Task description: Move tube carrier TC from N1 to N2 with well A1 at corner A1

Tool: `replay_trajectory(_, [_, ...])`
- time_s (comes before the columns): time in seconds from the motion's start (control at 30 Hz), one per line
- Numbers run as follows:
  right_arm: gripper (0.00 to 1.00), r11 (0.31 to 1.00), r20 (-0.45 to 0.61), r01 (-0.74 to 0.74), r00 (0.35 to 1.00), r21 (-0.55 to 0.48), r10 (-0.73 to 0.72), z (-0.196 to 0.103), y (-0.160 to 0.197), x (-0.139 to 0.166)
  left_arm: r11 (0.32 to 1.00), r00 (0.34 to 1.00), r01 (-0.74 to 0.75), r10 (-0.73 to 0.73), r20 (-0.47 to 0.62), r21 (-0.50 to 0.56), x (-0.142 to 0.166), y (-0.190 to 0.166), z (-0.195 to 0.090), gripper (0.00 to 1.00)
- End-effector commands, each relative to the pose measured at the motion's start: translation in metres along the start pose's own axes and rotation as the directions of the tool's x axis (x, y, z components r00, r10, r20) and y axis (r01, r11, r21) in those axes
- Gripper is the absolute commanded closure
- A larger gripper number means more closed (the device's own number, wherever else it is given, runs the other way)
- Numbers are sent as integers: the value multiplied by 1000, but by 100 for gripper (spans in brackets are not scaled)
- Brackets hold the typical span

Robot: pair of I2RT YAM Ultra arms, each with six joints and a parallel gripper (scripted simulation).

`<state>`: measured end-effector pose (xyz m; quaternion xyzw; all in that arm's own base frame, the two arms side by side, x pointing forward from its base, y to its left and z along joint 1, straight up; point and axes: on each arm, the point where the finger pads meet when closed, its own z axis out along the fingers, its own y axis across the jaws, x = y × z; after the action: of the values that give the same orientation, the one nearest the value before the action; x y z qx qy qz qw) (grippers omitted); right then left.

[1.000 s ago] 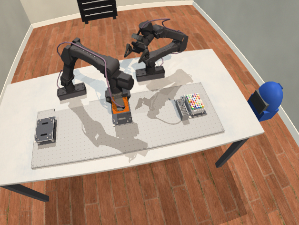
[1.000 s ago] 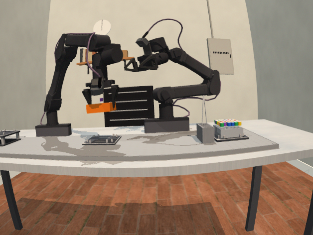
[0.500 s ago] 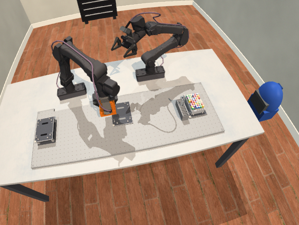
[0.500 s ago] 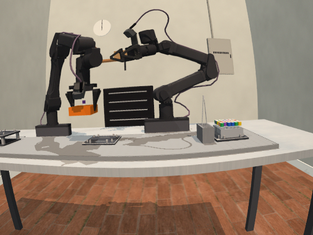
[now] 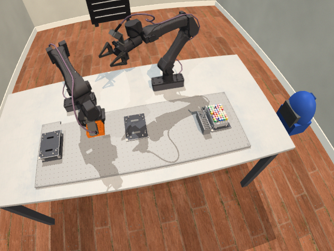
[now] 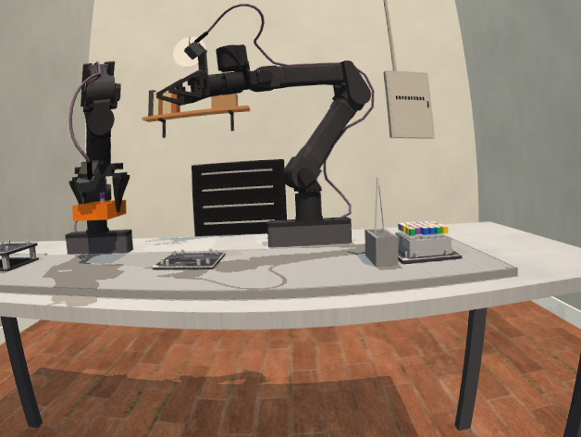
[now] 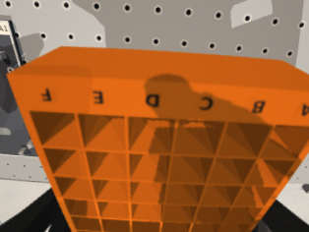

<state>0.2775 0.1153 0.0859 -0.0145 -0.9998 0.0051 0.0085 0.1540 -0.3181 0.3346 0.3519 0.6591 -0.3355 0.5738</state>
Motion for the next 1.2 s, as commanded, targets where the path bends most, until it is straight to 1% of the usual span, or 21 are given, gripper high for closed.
replay_trajectory(0.0, [16, 997, 47, 71, 996, -16, -70, -5, -36, -9, 998, 995, -5, -1, 99, 67, -33, -15, 41, 0])
replay_trajectory(0.1, [16, 998, 46, 68, 997, -12, -67, -2, -72, -11, 996, 997, -19, 12, 71, 86, -17, -23, 77, 0])
replay_trajectory(0.2, [16, 998, 44, 61, 997, -9, -60, 1, -110, -12, 994, 999, -30, 27, 31, 105, 8, -29, 113, 0])
replay_trajectory(0.27, [16, 998, 44, 61, 997, -9, -60, 1, -110, -12, 994, 999, -30, 27, 31, 105, 8, -29, 113, 0])
replay_trajectory(0.33, [16, 999, 33, 54, 998, -8, -53, 6, -138, -12, 993, 999, -38, 40, -18, 116, 38, -33, 141, 0])
replay_trajectory(0.4, [16, 999, 47, 53, 998, -3, -52, 3, -169, -16, 991, 997, -43, 51, -64, 127, 69, -35, 166, 0])
replay_trajectory(0.47, [16, 999, 42, 50, 998, -2, -50, 6, -195, -16, 990, 994, -45, 58, -93, 133, 89, -36, 179, 0])
replay_trajectory(0.57, [16, 1000, 39, 23, 999, -2, -23, 8, -229, -15, 990, 992, -46, 61, -113, 134, 101, -36, 186, 0])
replay_trajectory(0.77, [16, 1000, 14, 1, 1000, -12, 0, 11, -265, -10, 990, 993, -42, 56, -107, 134, 98, -36, 186, 0])
replay_trajectory(0.83, [16, 1000, 14, 1, 1000, -12, 0, 11, -265, -10, 990, 993, -42, 56, -107, 134, 98, -36, 186, 0])
replay_trajectory(0.97, [16, 1000, 7, -4, 1000, -14, 4, 12, -279, -9, 990, 993, -42, 56, -107, 132, 98, -36, 186, 0])
replay_trajectory(1.17, [16, 1000, 1, -1, 1000, -15, 1, 13, -289, -10, 990, 993, -42, 56, -107, 132, 98, -35, 186, 0])
